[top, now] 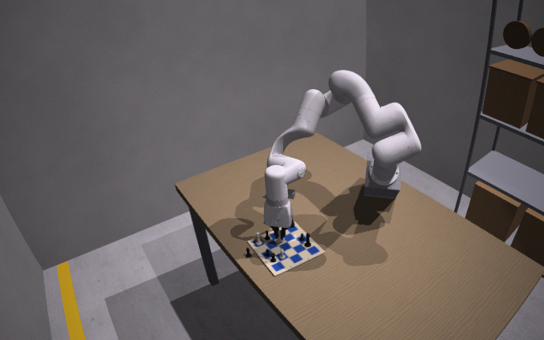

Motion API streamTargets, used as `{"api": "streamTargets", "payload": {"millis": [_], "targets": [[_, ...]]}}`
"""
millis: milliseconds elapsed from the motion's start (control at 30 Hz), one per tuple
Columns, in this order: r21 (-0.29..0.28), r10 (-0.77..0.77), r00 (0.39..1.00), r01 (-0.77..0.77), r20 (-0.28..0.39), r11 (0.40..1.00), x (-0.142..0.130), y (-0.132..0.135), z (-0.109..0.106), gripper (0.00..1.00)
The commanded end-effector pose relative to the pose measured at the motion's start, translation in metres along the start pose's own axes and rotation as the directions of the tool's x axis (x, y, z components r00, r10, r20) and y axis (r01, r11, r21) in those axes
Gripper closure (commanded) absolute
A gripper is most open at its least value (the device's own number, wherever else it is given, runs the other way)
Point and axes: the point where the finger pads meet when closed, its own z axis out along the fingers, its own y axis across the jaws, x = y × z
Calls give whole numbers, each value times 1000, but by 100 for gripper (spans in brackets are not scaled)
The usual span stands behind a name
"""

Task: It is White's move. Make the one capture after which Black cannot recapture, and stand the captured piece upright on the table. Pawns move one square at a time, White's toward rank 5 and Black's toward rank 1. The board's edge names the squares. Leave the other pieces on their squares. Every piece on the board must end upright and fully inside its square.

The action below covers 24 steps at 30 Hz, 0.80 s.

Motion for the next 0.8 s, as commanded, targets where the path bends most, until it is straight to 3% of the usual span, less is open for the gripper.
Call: {"api": "streamTargets", "payload": {"millis": [0, 767], "targets": [[3, 0, 1000, 0, 1, 1000, 0, -1, -1, 100], [3, 0, 1000, 0, 1, 1000, 0, -1, 2, 100]]}}
